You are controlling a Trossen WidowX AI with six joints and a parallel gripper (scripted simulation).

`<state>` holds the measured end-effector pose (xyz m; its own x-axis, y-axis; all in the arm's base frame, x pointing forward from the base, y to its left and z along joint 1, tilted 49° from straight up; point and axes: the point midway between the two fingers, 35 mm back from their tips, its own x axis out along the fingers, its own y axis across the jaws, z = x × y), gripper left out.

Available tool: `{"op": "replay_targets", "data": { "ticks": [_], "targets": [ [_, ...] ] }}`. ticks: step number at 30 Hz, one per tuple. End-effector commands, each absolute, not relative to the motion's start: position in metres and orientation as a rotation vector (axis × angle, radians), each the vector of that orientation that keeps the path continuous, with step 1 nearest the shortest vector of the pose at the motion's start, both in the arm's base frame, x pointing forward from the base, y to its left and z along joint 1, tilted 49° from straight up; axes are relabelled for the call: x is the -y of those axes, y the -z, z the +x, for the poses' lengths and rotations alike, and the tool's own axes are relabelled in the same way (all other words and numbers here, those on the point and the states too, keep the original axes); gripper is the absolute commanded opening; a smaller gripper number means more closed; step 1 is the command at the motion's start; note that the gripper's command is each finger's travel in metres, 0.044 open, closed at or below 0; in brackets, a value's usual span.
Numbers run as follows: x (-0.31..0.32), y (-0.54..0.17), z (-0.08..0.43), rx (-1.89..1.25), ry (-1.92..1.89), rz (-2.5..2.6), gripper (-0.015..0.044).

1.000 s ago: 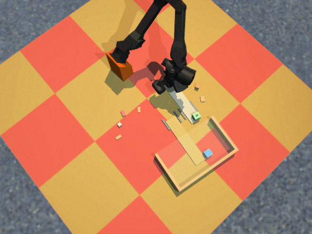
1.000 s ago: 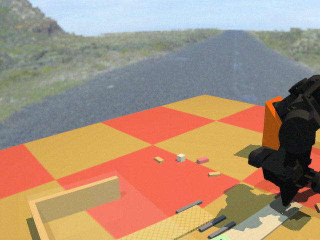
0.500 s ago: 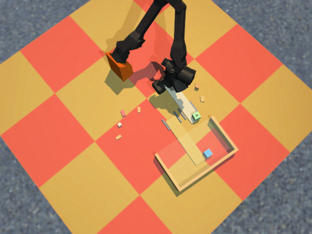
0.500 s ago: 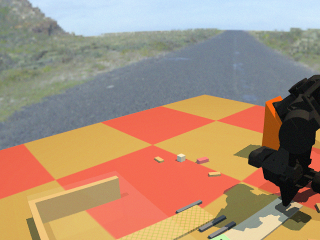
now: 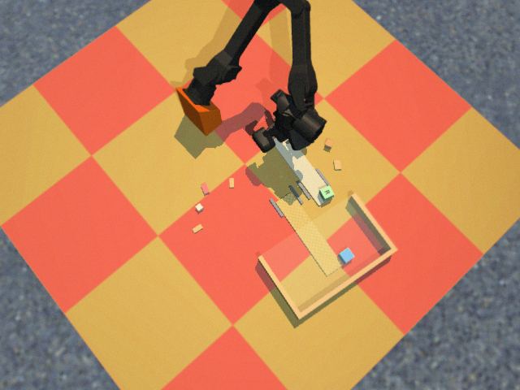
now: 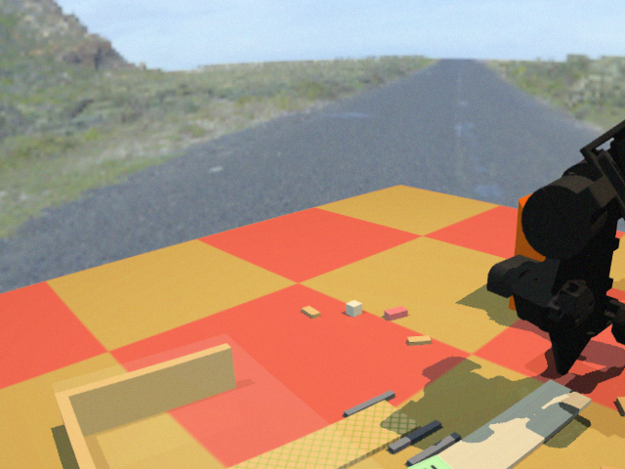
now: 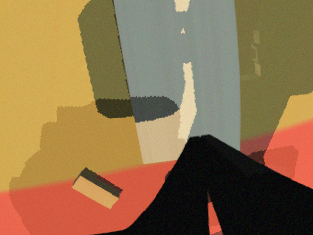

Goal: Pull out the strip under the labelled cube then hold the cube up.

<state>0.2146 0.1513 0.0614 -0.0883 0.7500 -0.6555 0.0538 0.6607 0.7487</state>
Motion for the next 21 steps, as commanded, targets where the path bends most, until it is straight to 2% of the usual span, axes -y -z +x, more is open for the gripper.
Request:
{"op": "replay_targets", "data": {
  "ticks": [1, 17, 18, 21],
  "targets": [
    [-0.145, -0.066, 0.215, -1.566, -0.671, 0.681, 0.0000],
    [-0.146, -0.062, 0.274, -1.623, -0.563, 0.786, 0.0420],
    [-0.146, -0.062, 0.278, -1.623, -0.563, 0.786, 0.0440],
    [-0.146, -0.061, 0.289, -1.622, -0.563, 0.786, 0.0440]
  ]
}}
